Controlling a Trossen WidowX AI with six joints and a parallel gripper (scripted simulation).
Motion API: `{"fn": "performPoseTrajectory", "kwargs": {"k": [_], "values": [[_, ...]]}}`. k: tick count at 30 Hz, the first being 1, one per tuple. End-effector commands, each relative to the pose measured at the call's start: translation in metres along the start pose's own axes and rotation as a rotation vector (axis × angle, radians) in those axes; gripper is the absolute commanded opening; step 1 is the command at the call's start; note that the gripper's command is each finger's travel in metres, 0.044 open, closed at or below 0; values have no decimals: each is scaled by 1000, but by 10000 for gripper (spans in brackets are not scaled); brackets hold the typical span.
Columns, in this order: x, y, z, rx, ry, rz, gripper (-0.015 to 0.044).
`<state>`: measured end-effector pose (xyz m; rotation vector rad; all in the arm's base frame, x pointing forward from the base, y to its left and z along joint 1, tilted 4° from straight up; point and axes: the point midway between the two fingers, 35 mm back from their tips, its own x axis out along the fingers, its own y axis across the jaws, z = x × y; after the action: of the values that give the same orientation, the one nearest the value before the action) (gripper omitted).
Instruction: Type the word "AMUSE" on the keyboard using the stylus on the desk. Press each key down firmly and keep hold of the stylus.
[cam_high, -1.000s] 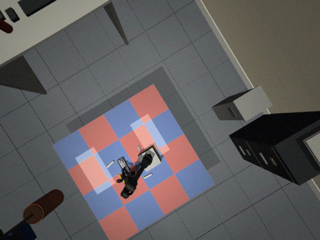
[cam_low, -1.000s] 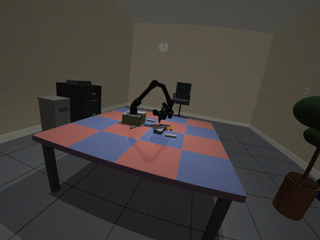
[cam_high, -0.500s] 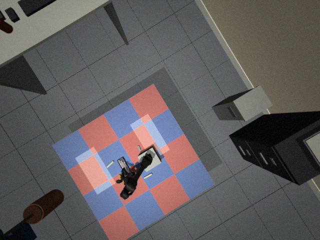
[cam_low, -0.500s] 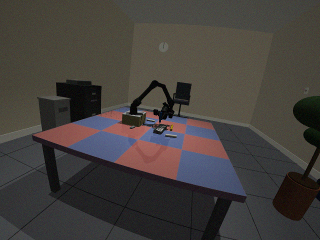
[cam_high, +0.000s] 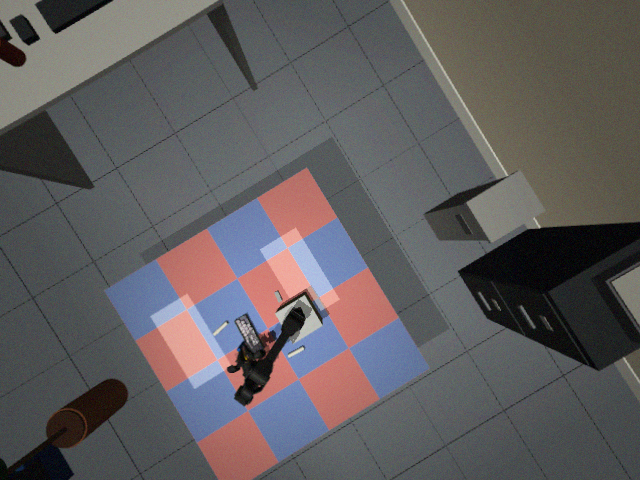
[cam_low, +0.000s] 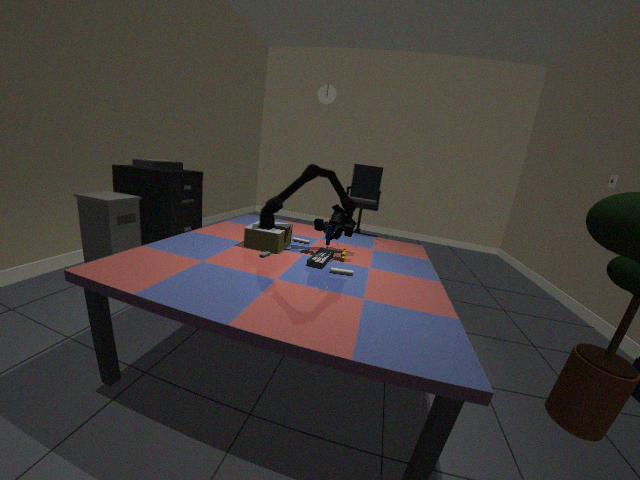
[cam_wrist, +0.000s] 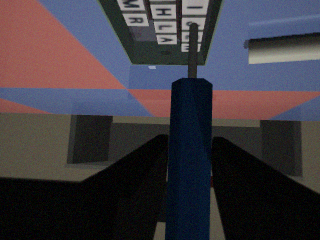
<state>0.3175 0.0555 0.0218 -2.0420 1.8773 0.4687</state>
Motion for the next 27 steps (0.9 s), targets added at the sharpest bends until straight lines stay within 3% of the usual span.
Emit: {"fn": "performPoseTrajectory", "kwargs": {"k": [1,13,16,27], "values": [[3,-2,6,-5,3,-3,0],[8,-2,15,-5,3,-3,0],[9,-3,14,-5,3,-3,79],[12,-3,20,-5,3,-3,81]]}}
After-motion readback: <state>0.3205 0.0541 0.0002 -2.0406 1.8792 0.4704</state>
